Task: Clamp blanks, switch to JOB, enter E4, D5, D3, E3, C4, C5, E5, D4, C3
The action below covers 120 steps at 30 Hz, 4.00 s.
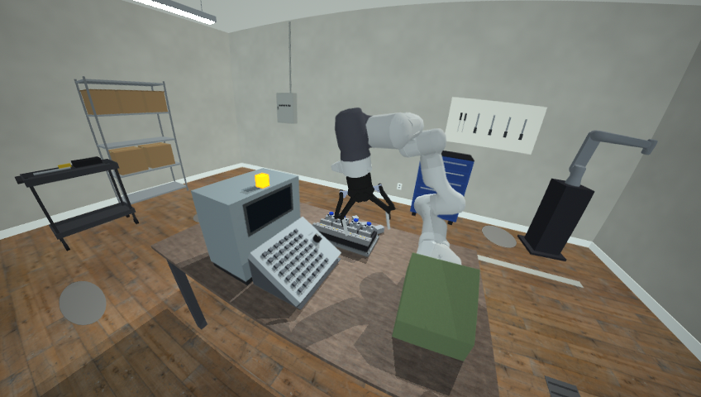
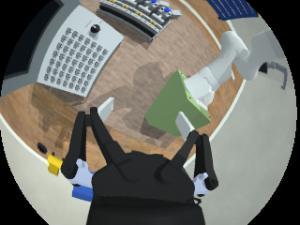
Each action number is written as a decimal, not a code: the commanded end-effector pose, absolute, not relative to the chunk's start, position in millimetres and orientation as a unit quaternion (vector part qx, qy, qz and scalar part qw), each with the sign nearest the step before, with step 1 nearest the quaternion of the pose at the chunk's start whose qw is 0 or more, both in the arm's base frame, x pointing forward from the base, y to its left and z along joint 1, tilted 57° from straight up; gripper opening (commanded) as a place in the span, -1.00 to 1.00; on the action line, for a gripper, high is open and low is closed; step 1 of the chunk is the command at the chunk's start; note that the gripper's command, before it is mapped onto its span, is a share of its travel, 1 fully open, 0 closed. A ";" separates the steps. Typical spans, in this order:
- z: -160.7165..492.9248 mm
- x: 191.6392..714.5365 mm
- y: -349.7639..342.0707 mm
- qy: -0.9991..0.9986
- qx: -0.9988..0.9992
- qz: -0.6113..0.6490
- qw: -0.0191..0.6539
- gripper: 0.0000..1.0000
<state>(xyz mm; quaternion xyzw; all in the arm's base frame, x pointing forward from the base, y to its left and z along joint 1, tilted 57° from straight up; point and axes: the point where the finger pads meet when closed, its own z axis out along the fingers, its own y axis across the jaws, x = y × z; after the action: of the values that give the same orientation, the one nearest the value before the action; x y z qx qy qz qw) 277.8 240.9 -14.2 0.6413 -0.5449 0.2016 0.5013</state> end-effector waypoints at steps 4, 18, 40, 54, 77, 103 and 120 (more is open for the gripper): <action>-14.2 277.8 241.0 -0.545 0.641 0.202 0.501 1.00; -14.2 277.8 240.9 -0.545 0.641 0.202 0.501 1.00; -75.4 447.6 151.1 -0.237 0.745 0.162 0.603 1.00; -90.1 488.3 129.5 -0.039 0.752 0.158 0.639 -1.00; -90.1 488.3 129.5 0.331 0.701 0.037 0.631 -1.00; -120.9 519.6 75.0 0.594 0.592 -0.137 0.527 -1.00; -127.9 526.8 62.4 0.643 0.553 -0.176 0.499 -1.00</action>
<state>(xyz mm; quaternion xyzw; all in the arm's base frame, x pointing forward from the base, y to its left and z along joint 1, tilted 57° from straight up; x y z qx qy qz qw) 525.3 61.8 -124.0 0.5815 0.6140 -0.1523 0.5115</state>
